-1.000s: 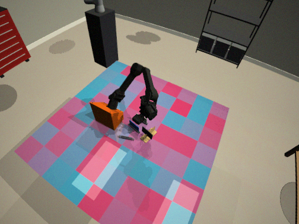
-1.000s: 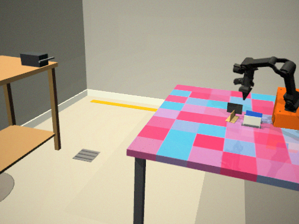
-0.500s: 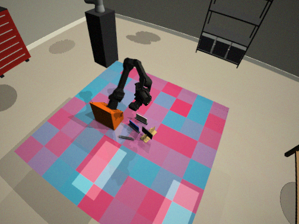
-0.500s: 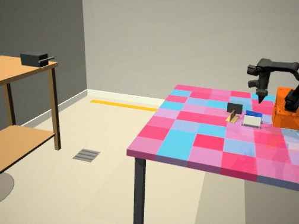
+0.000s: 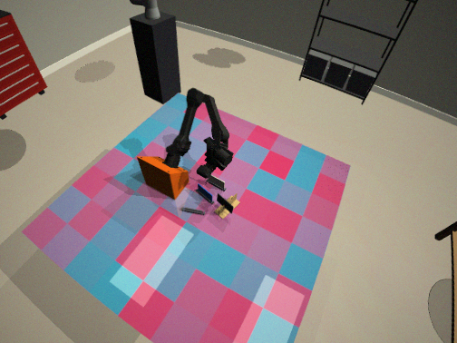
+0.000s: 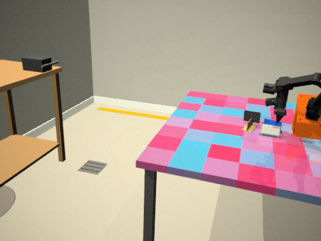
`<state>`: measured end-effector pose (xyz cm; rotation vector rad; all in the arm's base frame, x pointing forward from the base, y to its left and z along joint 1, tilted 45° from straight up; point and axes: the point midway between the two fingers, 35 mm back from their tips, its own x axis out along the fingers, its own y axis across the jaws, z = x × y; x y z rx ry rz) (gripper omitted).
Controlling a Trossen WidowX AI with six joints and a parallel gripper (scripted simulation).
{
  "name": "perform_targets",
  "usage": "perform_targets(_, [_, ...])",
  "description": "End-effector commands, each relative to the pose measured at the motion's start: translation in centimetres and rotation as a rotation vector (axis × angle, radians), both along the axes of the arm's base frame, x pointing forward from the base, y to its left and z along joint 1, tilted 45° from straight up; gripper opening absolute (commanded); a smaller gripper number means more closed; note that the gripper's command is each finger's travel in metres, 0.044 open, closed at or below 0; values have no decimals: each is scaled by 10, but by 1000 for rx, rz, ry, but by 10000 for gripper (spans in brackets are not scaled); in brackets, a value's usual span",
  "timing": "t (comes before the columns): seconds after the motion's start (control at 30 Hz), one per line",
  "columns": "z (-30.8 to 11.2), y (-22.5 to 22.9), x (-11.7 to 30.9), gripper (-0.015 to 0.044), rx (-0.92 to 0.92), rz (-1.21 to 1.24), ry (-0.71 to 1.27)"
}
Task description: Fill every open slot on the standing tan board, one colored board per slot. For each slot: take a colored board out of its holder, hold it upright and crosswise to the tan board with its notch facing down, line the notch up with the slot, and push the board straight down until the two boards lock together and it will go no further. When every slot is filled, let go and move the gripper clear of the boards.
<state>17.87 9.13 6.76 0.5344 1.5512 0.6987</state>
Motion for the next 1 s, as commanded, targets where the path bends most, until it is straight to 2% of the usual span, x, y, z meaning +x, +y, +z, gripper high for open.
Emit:
perform_targets(0.0, [-7,9,-3,181,7,-3,1])
perform_targets(0.97, [-38,40,-8,181,9,-3,1])
